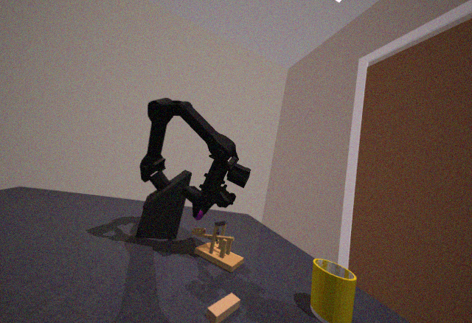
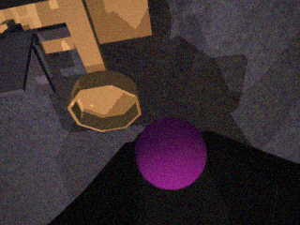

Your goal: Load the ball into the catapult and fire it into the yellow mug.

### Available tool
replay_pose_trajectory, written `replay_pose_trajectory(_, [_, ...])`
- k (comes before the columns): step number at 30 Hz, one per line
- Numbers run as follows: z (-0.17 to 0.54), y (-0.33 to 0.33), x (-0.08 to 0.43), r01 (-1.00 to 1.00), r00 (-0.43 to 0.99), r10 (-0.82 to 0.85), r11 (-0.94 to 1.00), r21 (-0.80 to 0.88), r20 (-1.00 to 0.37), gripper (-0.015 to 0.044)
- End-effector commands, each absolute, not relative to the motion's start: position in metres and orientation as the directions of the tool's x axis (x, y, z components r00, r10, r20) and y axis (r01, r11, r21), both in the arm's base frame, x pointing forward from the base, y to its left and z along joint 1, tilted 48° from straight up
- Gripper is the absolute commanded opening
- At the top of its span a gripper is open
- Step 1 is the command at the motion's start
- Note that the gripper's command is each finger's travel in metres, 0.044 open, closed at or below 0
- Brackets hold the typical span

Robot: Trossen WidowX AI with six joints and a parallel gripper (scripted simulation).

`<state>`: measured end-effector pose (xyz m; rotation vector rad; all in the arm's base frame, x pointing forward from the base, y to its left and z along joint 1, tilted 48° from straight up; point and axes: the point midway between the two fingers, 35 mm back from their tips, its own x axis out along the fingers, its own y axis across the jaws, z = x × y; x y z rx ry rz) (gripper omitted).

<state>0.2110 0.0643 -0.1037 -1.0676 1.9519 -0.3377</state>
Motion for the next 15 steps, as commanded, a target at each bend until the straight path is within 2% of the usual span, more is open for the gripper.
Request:
replay_pose_trajectory(1, [-0.12,0.069,0.19,-0.587,-0.282,-0.811,0.568,-0.577,-0.512,0.0])
replay_pose_trajectory(15, [-0.138,0.06,0.178,-0.606,-0.287,-0.825,0.55,-0.575,-0.486,0.0])
